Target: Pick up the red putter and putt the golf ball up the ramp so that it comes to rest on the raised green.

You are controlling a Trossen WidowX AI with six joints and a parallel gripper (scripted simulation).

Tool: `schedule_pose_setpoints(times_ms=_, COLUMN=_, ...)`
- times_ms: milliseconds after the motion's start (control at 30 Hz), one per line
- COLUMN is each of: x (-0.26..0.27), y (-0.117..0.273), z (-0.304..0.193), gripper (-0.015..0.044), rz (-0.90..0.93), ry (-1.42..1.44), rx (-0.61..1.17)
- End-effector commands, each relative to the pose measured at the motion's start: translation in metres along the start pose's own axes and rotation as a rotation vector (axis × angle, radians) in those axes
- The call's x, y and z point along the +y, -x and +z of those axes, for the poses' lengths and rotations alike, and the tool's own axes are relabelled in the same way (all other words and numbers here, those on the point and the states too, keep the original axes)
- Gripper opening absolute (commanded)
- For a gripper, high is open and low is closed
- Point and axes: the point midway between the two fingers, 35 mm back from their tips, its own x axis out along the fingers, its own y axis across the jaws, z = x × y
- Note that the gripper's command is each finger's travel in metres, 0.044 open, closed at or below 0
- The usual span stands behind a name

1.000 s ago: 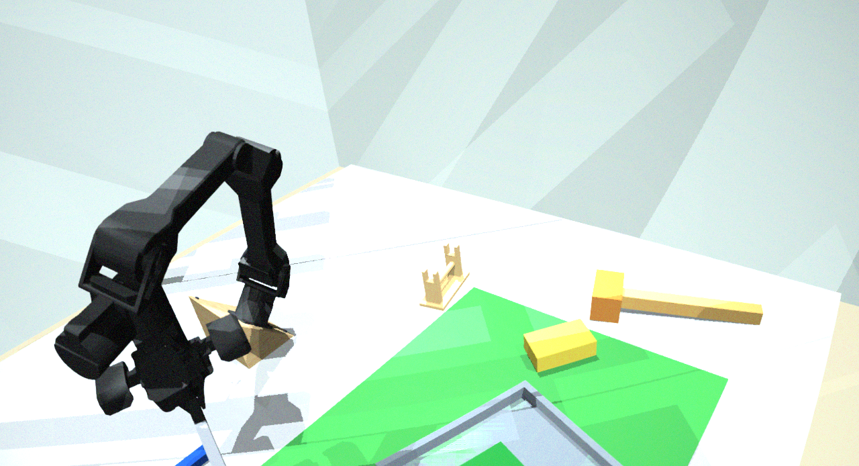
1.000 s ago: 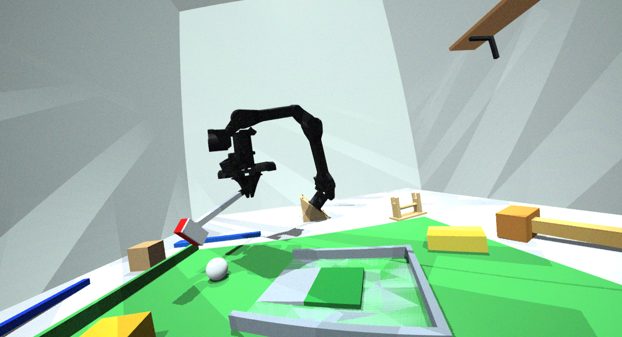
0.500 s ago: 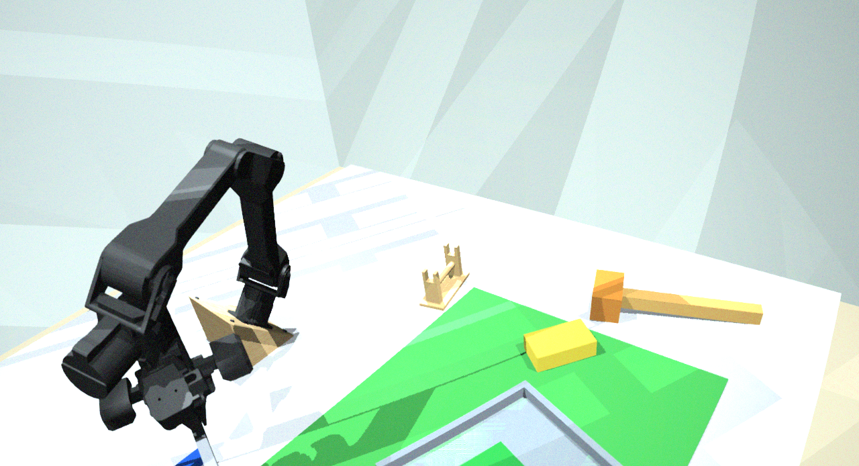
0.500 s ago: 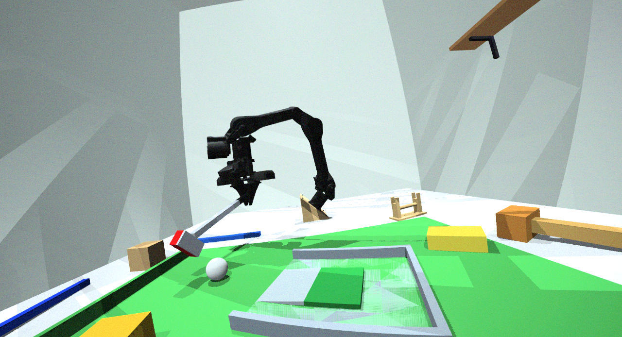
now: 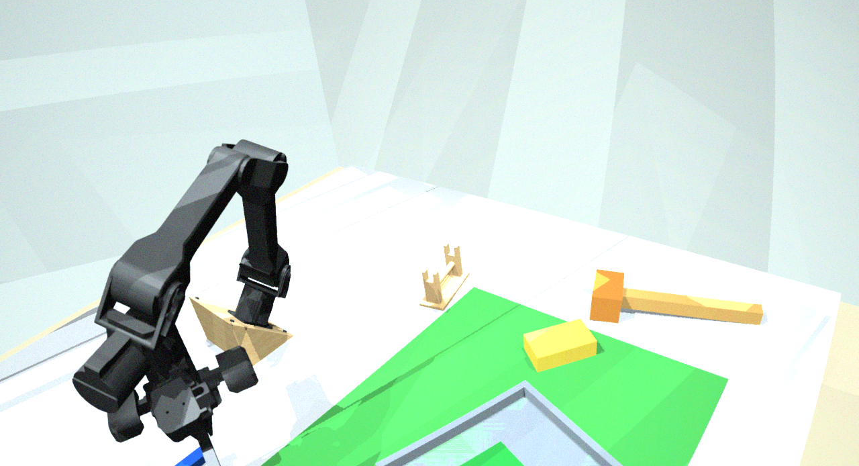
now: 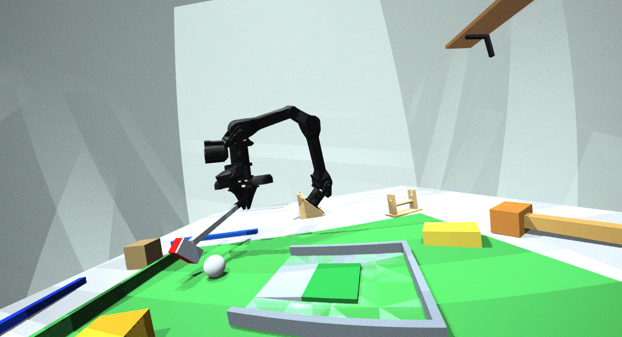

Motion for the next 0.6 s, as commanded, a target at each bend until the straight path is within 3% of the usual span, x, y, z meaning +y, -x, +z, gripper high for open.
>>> schedule_pose_setpoints(times_ms=0, x=0.001, y=-0.010, z=0.000, gripper=0.0000, rz=0.009, ry=-0.006, rx=-0.002)
schedule_pose_setpoints(times_ms=567, x=0.001, y=-0.020, z=0.000, gripper=0.0000, rz=0.002, ry=0.000, rx=0.002)
